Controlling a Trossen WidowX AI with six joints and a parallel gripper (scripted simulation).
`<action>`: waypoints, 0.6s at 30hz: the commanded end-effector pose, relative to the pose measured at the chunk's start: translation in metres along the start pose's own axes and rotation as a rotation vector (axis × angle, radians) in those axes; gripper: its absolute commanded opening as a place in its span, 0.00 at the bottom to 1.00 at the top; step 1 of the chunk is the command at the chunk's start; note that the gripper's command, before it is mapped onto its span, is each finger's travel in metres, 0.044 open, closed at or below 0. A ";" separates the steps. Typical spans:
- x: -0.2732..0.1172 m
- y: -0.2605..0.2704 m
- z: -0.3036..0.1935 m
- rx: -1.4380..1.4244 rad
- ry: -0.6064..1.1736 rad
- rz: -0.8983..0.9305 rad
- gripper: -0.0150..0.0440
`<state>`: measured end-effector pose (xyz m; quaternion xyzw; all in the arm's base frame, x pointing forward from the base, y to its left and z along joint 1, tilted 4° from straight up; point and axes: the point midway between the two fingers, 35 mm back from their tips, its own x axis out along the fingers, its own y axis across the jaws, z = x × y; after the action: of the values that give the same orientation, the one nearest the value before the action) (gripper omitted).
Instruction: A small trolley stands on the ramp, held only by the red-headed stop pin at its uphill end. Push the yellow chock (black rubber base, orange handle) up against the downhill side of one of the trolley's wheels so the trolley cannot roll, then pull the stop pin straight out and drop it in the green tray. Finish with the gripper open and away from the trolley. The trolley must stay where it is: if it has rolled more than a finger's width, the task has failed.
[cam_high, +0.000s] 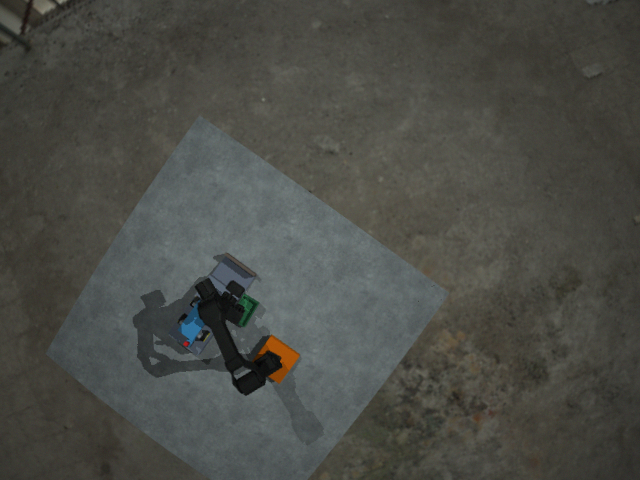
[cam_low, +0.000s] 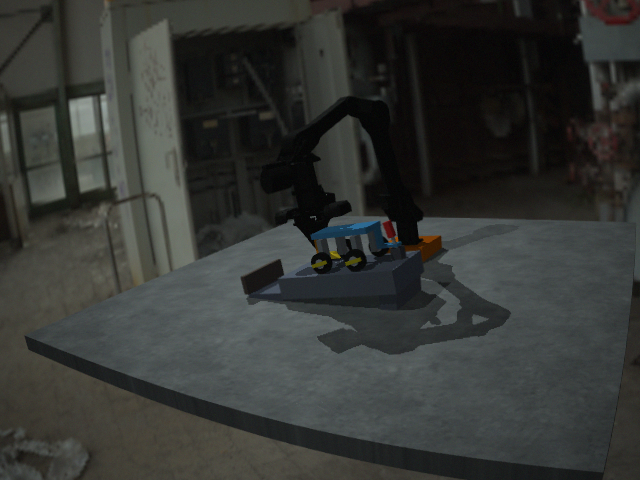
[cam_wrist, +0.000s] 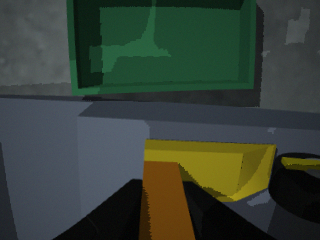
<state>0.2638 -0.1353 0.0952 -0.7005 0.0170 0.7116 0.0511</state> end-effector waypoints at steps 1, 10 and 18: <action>0.000 -0.005 0.000 0.005 0.001 -0.005 0.25; 0.000 -0.002 0.000 0.001 0.000 0.001 0.25; 0.000 -0.002 0.000 0.001 0.000 0.001 0.52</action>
<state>0.2640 -0.1330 0.0953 -0.7004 0.0186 0.7117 0.0514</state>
